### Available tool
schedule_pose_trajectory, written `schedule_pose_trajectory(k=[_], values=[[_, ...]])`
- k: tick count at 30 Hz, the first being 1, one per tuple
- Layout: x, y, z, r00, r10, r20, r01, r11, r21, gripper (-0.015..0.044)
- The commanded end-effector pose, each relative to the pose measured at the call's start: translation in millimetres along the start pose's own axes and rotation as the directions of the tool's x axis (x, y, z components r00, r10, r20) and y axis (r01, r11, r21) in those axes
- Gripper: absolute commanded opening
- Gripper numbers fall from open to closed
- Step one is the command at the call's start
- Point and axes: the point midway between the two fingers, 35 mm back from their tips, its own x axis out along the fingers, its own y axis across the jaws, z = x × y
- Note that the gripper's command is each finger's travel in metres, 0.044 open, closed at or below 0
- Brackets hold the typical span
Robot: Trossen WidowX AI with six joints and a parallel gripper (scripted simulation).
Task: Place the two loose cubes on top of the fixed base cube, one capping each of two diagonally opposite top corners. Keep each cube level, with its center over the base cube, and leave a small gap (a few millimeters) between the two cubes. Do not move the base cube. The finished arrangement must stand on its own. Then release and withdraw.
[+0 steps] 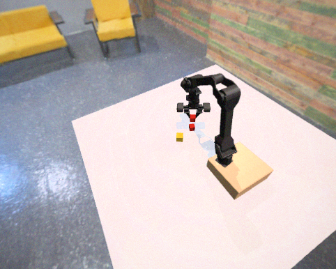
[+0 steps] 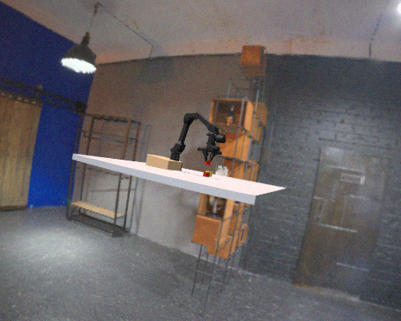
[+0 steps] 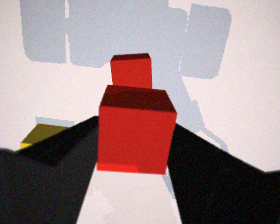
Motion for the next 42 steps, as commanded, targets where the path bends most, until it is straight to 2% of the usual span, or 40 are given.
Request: schedule_pose_trajectory(k=[1,16,31,42], values=[[4.0,9.1,-5.5,1.000,-0.005,-0.003,0.004,0.997,-0.076,0.0105],[11.9,50.0,-31.2,1.000,-0.001,-0.004,-0.001,0.930,-0.369,0.0105],[19.1,87.0,-63.4,1.000,0.004,-0.004,-0.006,0.778,-0.628,0.0105],[20.2,90.4,-67.0,1.000,0.005,-0.004,-0.007,0.759,-0.651,0.0105]])
